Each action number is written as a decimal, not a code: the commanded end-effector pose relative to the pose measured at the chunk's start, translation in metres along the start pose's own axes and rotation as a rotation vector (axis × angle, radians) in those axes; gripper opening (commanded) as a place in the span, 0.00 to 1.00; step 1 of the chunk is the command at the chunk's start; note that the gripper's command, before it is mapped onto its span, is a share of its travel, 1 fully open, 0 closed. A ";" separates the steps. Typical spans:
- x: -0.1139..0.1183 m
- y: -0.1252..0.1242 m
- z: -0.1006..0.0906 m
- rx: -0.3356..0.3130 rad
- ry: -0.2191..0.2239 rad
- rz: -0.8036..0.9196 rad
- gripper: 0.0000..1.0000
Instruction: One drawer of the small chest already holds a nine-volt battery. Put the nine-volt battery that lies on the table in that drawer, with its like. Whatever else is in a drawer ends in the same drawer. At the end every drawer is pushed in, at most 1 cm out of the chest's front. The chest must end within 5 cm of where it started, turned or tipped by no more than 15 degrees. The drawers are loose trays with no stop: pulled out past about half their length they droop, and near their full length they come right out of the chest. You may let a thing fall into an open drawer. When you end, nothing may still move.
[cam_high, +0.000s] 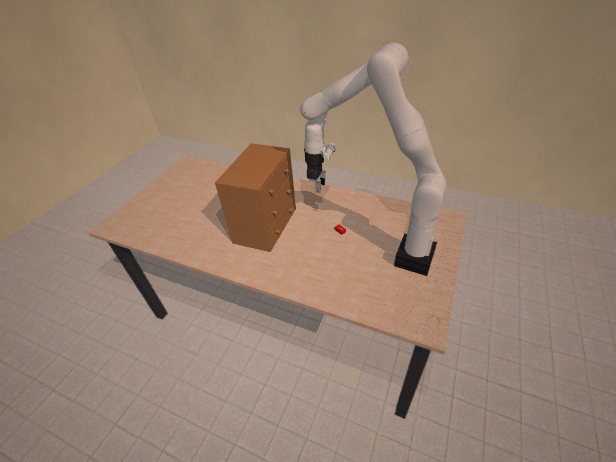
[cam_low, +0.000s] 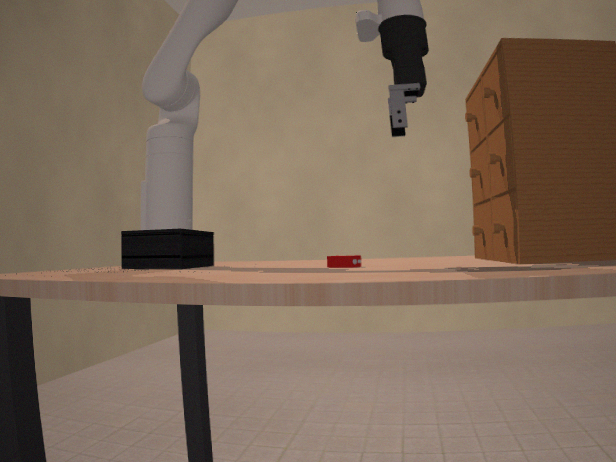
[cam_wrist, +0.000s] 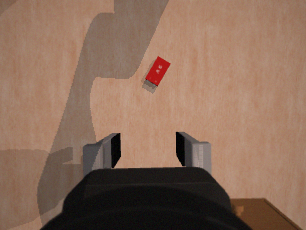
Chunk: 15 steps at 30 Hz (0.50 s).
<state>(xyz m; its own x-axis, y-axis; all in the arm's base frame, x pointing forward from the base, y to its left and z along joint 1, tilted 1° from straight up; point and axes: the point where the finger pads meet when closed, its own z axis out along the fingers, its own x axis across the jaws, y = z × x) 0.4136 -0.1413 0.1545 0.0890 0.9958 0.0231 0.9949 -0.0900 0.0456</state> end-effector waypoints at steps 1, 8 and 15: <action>0.000 0.000 0.000 -0.010 0.000 0.001 1.00; 0.000 0.002 0.003 -0.034 0.000 0.001 1.00; 0.000 0.005 0.009 -0.076 0.000 0.001 1.00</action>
<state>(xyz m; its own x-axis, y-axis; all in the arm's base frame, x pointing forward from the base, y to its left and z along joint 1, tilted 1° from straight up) 0.4207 -0.1414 0.1460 0.0877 0.9959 0.0229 0.9894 -0.0898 0.1139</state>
